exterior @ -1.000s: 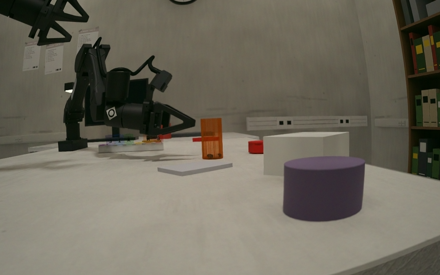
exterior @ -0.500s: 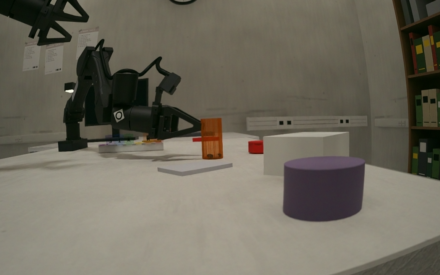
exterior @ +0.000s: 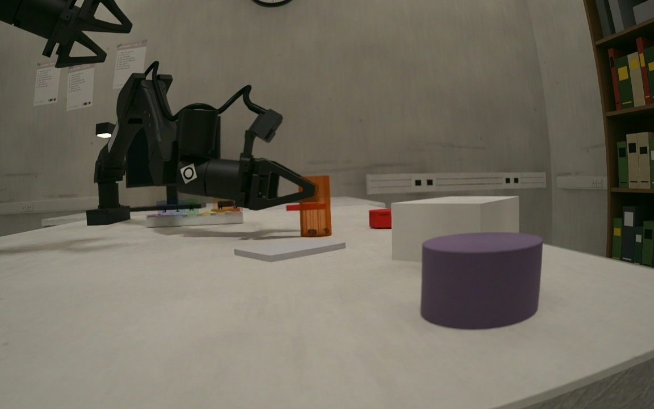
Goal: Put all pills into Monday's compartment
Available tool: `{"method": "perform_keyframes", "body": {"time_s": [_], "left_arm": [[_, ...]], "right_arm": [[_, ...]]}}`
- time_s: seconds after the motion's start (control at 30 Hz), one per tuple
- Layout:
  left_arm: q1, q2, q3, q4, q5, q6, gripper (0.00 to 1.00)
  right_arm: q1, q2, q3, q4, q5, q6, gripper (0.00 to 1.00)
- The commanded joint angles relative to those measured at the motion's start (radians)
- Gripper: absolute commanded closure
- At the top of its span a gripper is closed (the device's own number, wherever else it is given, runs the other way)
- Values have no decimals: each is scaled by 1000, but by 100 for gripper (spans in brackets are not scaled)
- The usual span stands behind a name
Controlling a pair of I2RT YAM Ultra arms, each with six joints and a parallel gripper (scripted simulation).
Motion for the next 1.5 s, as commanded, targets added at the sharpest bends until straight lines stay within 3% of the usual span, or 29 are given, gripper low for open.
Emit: {"method": "perform_keyframes", "body": {"time_s": [0.0, 0.3, 0.33, 0.57, 0.97, 1.0, 1.07, 1.13, 1.17, 1.27, 1.47], "left_arm": [[10, 14, 51, -24, 13, 12, 35], [7, 19, 60, -30, 8, 12, 35], [7, 19, 60, -30, 8, 12, 43], [7, 19, 61, -30, 8, 12, 48], [4, 7, 44, -14, 4, 5, 65], [4, 7, 44, -14, 4, 5, 76], [4, 7, 44, -14, 4, 5, 76], [4, 7, 44, -14, 4, 5, 99], [4, 7, 44, -15, 4, 5, 100], [4, -12, 41, -33, 4, 5, 66], [4, -97, 23, -106, 4, 8, 64]], "right_arm": [[-5, -15, 3, 0, -2, -3, 0], [-5, -15, 3, 0, -2, -3, 0], [-5, -15, 3, 0, -2, -3, 0], [-5, -15, 3, 0, -2, -3, 0], [-5, -15, 3, 0, -2, -3, 0], [-5, -15, 3, 0, -2, -3, 0], [-5, -15, 3, 0, -2, -3, 0], [-5, -15, 3, 0, -2, -3, 0], [-5, -15, 3, 0, -2, -3, 0], [-5, -15, 3, 0, -2, -3, 0], [-5, -15, 3, 0, -2, -3, 0]]}}
